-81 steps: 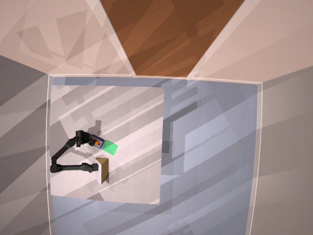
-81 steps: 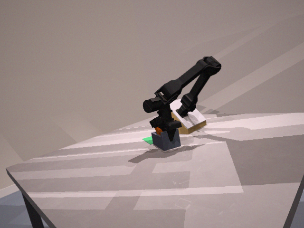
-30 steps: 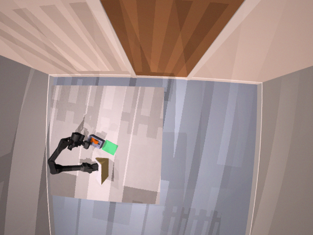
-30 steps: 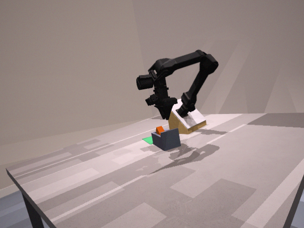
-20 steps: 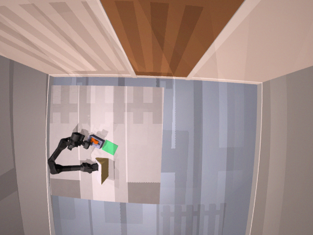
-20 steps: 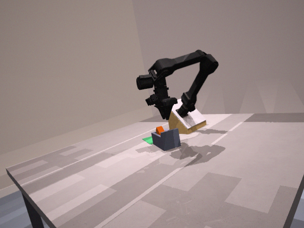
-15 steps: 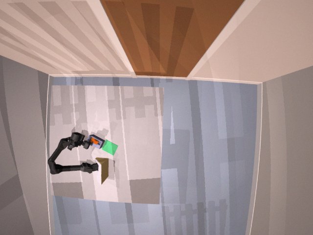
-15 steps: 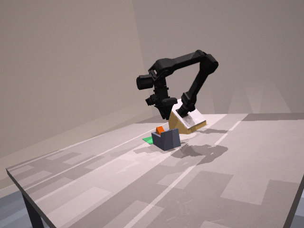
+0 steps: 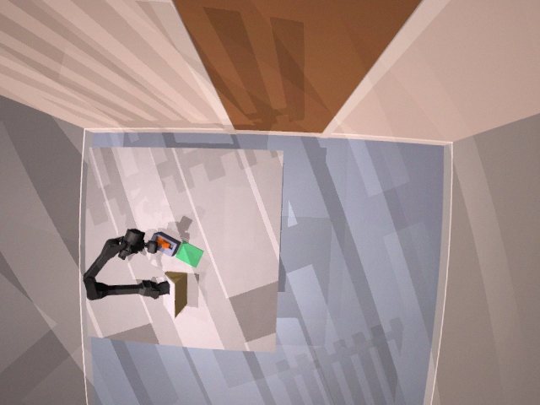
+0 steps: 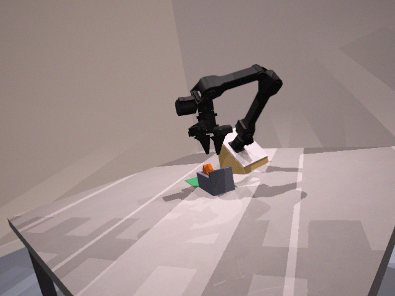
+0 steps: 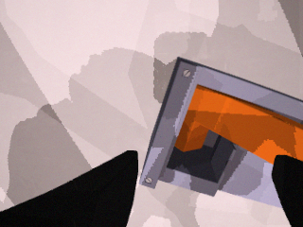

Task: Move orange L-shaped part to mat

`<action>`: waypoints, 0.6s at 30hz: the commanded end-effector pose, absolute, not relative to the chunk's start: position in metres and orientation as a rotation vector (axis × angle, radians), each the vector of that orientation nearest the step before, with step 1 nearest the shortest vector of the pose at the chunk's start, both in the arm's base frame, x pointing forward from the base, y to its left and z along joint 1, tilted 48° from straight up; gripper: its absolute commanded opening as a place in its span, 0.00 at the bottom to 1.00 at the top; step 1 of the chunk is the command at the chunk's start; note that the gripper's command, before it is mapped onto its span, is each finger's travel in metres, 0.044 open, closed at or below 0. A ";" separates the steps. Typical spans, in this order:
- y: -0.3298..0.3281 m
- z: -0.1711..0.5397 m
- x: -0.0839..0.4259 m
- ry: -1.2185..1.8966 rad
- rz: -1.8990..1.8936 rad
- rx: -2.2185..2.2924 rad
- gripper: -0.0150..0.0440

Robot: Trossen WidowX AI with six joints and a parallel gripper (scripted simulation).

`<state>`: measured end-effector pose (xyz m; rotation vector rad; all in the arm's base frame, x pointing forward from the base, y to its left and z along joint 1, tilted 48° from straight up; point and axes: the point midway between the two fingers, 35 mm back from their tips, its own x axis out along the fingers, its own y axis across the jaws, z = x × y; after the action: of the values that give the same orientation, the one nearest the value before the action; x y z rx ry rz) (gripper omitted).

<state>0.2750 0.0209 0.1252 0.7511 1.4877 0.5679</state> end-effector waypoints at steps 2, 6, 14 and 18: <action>0.008 0.108 0.268 1.339 0.828 0.444 0.73; -0.003 0.097 0.263 1.173 1.035 0.177 0.73; -0.018 0.080 0.253 0.850 1.323 -0.253 0.73; -0.018 0.080 0.253 0.850 1.323 -0.253 0.73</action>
<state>0.2659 -0.0105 0.0970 0.0031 1.0323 1.1414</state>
